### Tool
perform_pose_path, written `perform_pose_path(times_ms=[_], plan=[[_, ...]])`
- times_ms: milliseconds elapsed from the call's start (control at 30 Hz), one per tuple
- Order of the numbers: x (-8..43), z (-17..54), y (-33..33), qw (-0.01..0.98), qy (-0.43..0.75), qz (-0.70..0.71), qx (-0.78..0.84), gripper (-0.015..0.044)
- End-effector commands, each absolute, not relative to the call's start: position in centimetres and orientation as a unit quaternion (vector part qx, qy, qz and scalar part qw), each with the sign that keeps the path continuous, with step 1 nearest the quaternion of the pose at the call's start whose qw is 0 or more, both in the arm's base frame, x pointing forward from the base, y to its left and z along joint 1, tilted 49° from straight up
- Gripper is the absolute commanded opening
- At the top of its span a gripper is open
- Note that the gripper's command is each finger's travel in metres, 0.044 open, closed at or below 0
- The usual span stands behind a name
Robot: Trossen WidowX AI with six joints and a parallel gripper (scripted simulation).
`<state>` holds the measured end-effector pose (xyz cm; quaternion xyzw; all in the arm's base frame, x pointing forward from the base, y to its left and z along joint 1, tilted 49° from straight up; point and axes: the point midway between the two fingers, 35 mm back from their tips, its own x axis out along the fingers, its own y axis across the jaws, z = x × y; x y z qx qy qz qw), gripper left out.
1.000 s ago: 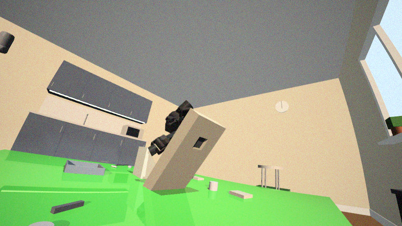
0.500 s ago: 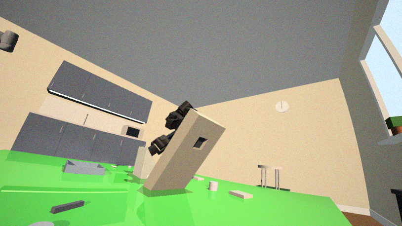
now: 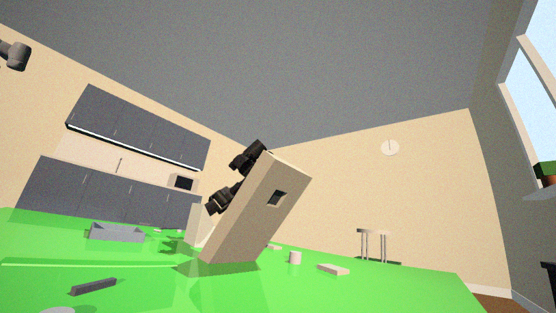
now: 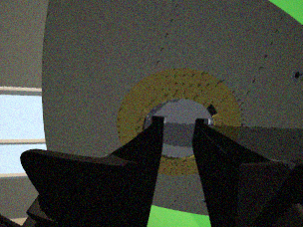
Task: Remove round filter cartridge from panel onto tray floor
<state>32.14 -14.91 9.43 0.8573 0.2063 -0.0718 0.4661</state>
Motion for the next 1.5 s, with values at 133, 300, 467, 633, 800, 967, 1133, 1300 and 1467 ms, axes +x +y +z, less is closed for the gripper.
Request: perform_pose_path(times_ms=[133, 300, 467, 633, 800, 967, 1133, 1300, 1467], plan=[[33.38, 8.97, -14.51, 0.583, 0.221, -0.05, 0.78, 0.0], [33.36, 8.98, -14.52, 0.649, 0.224, -0.031, 0.726, 0.0], [33.34, 8.99, -14.53, 0.71, 0.226, -0.011, 0.667, 0.0], [33.32, 9.0, -14.53, 0.765, 0.226, 0.008, 0.603, 0.0], [33.33, 8.99, -14.53, 0.773, 0.226, 0.011, 0.593, 0.0], [33.37, 8.98, -14.52, 0.751, 0.226, 0.003, 0.621, 0.0], [33.37, 8.98, -14.52, 0.751, 0.226, 0.003, 0.621, 0.0], [33.37, 8.98, -14.52, 0.751, 0.226, 0.003, 0.621, 0.0], [33.37, 8.98, -14.52, 0.751, 0.226, 0.003, 0.621, 0.0]])
